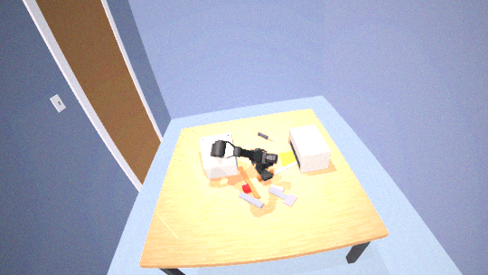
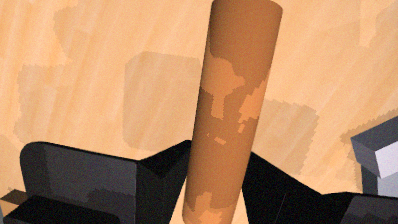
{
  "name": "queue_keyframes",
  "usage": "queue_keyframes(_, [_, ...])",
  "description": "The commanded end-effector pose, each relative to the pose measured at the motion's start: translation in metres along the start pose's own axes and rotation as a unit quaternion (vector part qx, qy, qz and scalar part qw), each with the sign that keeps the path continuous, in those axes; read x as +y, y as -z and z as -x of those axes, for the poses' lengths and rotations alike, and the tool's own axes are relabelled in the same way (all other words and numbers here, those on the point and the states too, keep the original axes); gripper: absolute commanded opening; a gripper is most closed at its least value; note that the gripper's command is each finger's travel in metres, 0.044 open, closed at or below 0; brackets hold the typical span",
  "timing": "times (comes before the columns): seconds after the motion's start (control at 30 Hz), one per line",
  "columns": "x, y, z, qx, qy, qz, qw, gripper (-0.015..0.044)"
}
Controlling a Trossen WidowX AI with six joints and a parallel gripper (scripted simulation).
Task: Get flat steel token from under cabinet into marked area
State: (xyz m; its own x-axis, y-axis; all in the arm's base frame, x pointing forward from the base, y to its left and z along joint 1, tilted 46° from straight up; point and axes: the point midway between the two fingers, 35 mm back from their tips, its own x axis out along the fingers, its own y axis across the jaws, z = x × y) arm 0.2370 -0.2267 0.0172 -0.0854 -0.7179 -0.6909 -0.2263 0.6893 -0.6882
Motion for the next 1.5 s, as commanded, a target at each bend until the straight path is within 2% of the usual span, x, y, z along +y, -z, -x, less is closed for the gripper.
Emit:
queue_keyframes(0.0, [-0.001,-0.007,0.0,-0.001,0.001,-0.001,1.0,0.0])
queue_keyframes(1.47, [0.0,-0.062,0.0,-0.002,0.001,-0.001,1.0,0.0])
